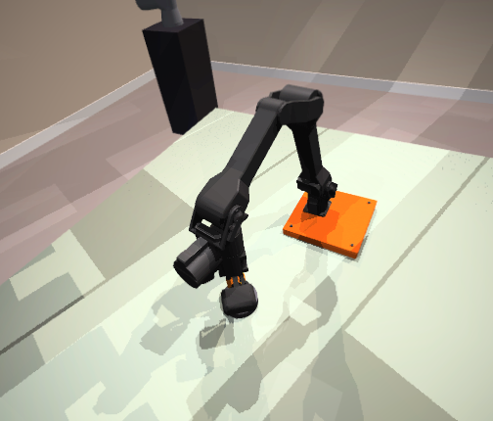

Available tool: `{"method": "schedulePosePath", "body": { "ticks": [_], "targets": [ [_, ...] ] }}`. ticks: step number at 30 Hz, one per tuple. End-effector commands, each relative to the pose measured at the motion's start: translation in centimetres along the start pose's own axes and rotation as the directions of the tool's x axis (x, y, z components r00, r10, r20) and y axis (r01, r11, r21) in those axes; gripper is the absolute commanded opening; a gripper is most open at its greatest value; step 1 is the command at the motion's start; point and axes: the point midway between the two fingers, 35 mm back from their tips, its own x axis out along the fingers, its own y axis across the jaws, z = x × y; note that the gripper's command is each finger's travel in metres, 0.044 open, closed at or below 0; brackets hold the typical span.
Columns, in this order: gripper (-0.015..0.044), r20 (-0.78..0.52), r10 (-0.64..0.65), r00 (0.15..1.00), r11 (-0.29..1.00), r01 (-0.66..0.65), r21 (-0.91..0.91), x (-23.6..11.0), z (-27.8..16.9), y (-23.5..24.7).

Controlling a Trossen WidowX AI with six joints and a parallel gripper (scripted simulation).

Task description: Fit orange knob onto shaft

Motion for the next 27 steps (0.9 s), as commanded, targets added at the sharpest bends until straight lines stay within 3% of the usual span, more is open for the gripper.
{"method": "schedulePosePath", "body": {
  "ticks": [1,3,13,21,27],
  "targets": [
    [0.0394,0.0,0.0,1.0,1.0,0.0,0.0,0.0,0.0,0.0],
    [0.044,0.0,0.0,1.0,1.0,0.0,0.0,0.0,0.0,0.0],
    [0.044,0.0,0.0,1.0,1.0,0.0,0.0,-0.2,0.0,0.0],
    [0.044,0.0,0.0,1.0,1.0,0.0,0.0,-9.3,0.0,0.0],
    [0.044,0.0,0.0,1.0,1.0,0.0,0.0,-9.5,0.2,0.1]
  ]
}}
